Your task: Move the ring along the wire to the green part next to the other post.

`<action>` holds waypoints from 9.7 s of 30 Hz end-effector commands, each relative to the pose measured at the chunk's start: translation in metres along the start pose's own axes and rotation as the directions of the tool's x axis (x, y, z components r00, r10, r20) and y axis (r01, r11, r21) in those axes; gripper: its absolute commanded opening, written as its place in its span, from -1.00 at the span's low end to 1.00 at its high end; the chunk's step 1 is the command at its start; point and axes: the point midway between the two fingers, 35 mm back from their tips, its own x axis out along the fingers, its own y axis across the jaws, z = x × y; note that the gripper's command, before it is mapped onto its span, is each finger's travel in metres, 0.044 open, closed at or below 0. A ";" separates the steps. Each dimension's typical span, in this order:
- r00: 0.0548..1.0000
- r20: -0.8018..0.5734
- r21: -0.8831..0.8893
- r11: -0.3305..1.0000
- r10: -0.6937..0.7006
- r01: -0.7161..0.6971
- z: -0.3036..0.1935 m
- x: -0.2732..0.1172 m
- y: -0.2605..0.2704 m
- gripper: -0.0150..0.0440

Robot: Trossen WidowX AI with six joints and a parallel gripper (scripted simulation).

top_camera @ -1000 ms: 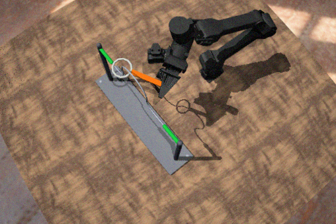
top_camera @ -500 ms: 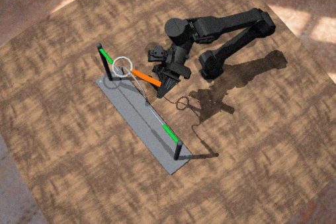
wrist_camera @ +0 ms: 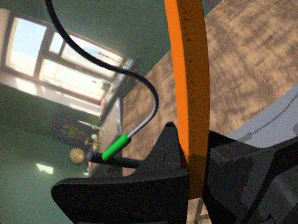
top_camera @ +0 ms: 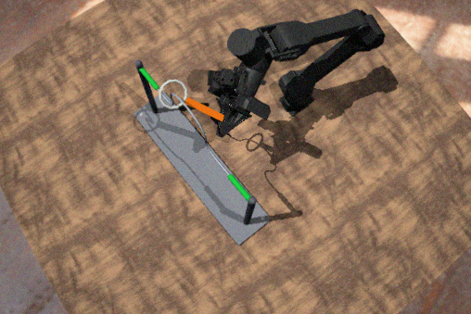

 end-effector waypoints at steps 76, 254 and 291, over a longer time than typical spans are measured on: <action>0.791 0.389 -0.824 0.205 -0.473 0.528 0.040 -0.021 -0.056 -1.00; 0.887 0.291 -0.607 0.647 -0.358 0.461 -0.132 0.090 -0.050 -1.00; 0.885 0.295 -0.604 0.647 -0.360 0.465 -0.157 0.104 -0.043 -1.00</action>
